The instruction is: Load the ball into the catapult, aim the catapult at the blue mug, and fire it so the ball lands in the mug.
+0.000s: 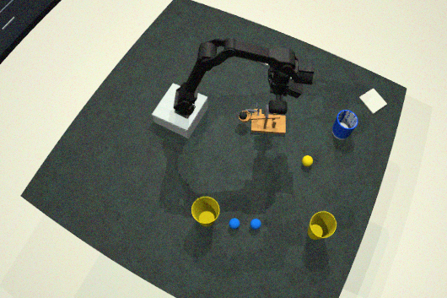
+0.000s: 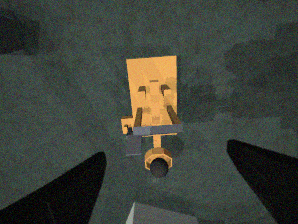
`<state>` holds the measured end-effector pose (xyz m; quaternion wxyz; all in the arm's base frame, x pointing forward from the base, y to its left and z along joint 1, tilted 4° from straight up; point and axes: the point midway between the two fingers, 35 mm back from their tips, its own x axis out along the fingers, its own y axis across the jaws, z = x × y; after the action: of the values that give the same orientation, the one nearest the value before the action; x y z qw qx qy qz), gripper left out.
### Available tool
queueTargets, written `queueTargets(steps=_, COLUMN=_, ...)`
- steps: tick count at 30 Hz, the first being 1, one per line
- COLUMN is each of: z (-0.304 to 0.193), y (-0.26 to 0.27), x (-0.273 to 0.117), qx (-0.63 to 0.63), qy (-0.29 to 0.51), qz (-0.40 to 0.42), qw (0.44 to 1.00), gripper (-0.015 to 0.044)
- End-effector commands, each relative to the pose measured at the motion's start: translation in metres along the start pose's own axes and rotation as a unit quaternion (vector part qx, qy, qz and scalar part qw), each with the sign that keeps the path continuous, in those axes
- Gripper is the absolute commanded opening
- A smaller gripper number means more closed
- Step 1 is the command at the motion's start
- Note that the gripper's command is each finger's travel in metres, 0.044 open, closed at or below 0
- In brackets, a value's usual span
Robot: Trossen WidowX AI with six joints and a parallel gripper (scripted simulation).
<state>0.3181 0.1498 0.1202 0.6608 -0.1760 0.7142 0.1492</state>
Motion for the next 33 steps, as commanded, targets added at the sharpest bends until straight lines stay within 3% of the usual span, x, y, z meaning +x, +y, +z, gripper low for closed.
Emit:
queueTargets(steps=1, z=0.041, y=-0.002, x=-0.017, qx=-0.003, qy=-0.069, qz=-0.002, qw=0.998, gripper=0.0440)
queueTargets(steps=18, z=0.195, y=-0.012, x=-0.103, qx=-0.025, qy=-0.342, qz=-0.022, qw=0.939, gripper=0.0440)
queueTargets(steps=33, z=0.200, y=-0.012, x=-0.107, qx=-0.026, qy=-0.352, qz=-0.024, qw=0.935, gripper=0.0440)
